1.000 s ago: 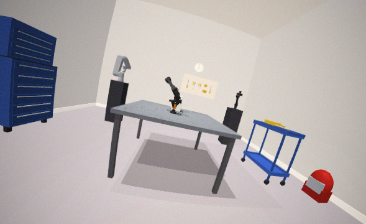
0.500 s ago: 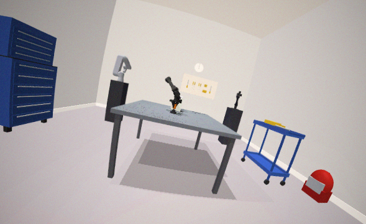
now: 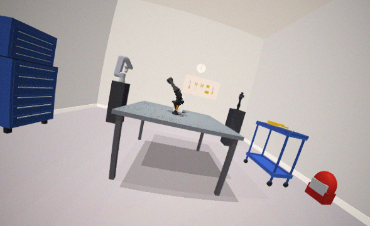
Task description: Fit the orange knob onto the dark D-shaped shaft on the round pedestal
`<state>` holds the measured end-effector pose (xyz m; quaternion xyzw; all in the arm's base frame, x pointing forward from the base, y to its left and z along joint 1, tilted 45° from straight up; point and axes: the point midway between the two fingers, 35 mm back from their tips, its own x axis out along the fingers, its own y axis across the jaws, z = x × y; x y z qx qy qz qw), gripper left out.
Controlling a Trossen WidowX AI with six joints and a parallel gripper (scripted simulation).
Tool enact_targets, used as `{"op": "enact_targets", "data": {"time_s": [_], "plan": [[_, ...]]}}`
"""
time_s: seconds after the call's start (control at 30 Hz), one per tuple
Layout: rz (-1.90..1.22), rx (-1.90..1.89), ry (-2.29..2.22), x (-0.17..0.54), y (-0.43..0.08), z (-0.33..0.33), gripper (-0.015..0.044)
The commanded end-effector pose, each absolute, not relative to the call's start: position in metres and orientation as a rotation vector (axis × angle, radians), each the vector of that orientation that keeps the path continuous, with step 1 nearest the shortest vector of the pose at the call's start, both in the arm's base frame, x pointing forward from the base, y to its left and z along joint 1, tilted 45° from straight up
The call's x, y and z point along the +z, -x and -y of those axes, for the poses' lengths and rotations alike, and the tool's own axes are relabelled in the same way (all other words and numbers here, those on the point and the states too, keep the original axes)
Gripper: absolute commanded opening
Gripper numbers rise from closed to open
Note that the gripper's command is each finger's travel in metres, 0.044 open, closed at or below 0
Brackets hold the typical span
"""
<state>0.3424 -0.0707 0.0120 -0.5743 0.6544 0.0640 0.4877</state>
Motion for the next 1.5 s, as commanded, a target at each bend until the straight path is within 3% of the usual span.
{"op": "enact_targets", "data": {"time_s": [0.0,1.47], "plan": [[-1.591,0.157,1.401,0.0141,-0.3446,0.071,0.0],[-1.611,0.331,1.56,0.0115,-0.3436,0.072,0.0]]}}
